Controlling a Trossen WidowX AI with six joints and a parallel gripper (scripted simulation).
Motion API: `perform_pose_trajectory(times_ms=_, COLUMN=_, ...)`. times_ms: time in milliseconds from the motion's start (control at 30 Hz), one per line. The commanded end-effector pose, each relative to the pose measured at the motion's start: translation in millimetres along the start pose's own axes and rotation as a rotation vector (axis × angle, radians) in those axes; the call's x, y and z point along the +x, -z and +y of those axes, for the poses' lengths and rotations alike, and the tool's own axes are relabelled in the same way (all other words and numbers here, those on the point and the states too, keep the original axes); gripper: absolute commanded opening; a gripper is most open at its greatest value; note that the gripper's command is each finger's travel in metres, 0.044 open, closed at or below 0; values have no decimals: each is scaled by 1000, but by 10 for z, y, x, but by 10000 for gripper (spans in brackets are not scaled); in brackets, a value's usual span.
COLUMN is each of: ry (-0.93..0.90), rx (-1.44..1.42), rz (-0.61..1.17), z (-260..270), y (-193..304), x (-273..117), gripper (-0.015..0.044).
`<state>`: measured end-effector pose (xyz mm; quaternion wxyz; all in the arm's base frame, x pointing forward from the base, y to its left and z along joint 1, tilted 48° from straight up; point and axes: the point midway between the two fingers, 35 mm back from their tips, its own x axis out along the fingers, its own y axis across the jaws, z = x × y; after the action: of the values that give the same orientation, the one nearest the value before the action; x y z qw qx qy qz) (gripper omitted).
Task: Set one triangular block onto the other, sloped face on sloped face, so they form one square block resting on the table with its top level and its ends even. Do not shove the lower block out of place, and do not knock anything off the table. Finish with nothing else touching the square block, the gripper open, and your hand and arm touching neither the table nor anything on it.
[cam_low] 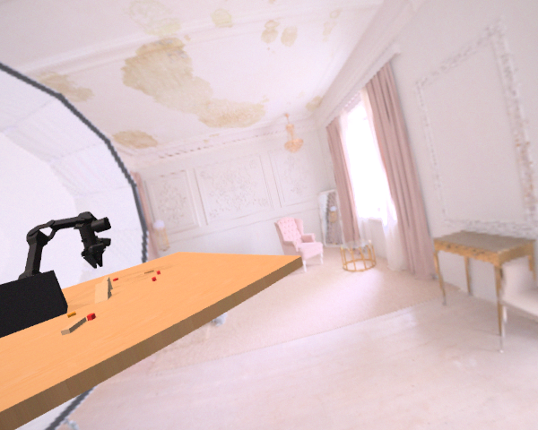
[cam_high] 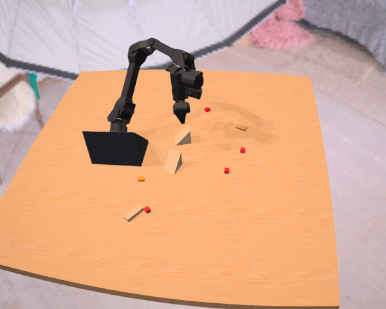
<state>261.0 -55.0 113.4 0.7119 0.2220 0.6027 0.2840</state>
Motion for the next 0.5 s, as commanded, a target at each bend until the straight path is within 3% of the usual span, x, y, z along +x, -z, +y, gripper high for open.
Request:
perform_pose_trajectory(times_ms=0, ry=-86, rx=-61, rz=11, z=-47, y=87, x=113, gripper=440)
perform_pose_trajectory(times_ms=467, ry=-82, rx=-60, rz=11, z=-52, y=64, x=217, gripper=440)
